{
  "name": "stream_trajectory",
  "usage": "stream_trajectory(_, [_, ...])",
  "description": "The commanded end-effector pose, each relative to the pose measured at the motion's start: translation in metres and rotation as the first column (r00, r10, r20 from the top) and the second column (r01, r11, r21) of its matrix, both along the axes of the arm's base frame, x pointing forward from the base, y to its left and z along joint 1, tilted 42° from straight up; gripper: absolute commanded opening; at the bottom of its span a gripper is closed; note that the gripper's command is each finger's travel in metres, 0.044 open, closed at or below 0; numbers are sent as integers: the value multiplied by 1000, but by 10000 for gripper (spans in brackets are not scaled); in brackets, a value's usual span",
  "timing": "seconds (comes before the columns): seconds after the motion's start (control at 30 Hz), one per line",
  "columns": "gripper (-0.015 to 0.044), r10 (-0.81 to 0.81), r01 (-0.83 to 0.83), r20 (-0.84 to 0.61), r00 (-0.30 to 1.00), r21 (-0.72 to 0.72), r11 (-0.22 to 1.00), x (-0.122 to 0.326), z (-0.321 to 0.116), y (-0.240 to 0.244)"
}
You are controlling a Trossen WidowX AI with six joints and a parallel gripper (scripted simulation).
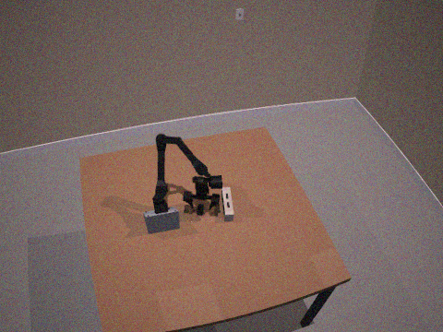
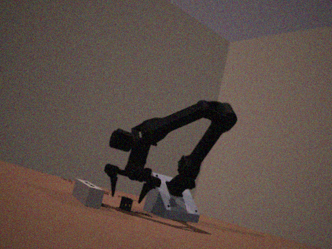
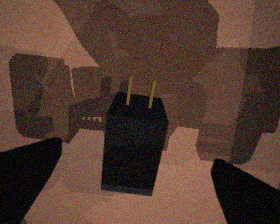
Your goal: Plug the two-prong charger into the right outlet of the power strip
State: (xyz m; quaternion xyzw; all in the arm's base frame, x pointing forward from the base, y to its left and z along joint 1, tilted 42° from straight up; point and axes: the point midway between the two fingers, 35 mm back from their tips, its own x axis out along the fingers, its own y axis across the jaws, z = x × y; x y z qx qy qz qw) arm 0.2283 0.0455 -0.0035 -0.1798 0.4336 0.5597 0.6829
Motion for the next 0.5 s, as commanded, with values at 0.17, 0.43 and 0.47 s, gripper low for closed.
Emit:
stream_trajectory(0.17, [440,-3,3,-7,1000,8,1000,-2,-11,11])
stream_trajectory(0.43, [440,-3,3,-7,1000,10,1000,-3,-17,18])
stream_trajectory(0.47, [414,1,-1,-1,1000,3,1000,-1,-15,15])
